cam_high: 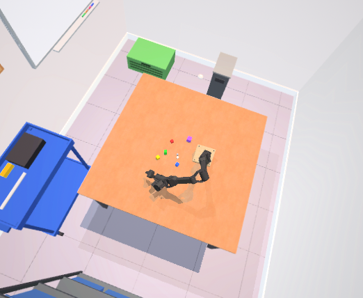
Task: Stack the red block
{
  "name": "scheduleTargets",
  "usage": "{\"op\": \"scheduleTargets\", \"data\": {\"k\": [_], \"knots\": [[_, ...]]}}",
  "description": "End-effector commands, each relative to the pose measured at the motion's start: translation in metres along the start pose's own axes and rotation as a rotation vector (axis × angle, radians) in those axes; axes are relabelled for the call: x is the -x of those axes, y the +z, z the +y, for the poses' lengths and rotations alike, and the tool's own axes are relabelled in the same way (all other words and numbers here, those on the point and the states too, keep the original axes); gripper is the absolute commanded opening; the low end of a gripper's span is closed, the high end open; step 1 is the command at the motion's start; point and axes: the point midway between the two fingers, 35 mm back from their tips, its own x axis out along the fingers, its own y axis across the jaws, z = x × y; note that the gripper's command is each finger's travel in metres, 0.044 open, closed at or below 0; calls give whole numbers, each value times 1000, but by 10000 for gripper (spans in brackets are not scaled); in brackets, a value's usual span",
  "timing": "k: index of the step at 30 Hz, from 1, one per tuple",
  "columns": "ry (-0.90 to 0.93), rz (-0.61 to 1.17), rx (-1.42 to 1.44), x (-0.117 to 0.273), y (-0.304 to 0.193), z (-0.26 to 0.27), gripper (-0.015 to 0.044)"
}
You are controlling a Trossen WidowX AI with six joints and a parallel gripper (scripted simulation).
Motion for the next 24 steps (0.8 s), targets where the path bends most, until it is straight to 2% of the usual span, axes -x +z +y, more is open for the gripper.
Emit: {"op": "scheduleTargets", "data": {"k": [1,14,24], "knots": [[37,87,-106,-19,-34,-13,440],[148,384,-488,-58,-160,-37,440],[337,619,-881,-60,-256,-14,440]]}}
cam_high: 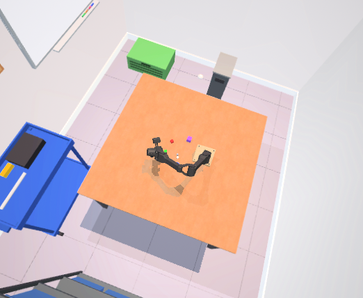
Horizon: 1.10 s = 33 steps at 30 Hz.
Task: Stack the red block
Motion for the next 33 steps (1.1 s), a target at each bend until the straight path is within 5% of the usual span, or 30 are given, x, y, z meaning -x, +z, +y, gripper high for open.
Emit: {"op": "scheduleTargets", "data": {"k": [1,20,33], "knots": [[86,92,-173,-13,-28,-19,440],[600,498,-1187,-31,-152,-58,440],[618,508,-1225,-39,-153,-51,440]]}}
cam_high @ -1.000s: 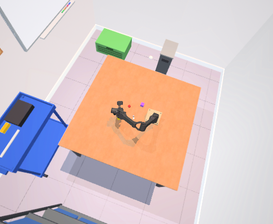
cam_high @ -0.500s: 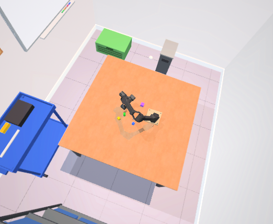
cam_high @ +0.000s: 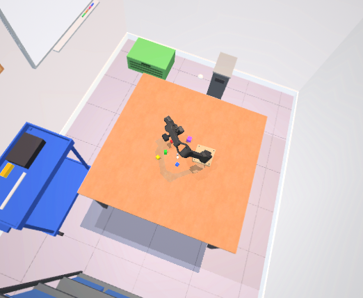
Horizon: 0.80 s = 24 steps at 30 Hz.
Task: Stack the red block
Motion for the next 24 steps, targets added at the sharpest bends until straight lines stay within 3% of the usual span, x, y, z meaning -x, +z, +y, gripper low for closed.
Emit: {"op": "scheduleTargets", "data": {"k": [1,5,24], "knots": [[8,5,-9,-12,0,1,440],[9,5,-8,-33,-1,1,440],[9,6,-8,-56,-1,2,440]]}}
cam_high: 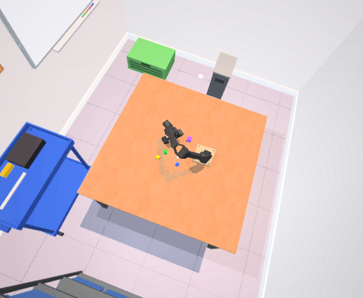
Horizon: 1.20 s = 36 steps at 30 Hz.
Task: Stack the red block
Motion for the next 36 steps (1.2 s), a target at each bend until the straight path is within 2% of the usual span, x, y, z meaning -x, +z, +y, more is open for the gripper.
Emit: {"op": "scheduleTargets", "data": {"k": [1,18,31,36], "knots": [[7,0,-6,-6,0,0,440],[7,1,-5,-13,-1,0,440],[7,1,-5,-13,-1,0,99],[7,1,-5,-13,-1,0,65]]}}
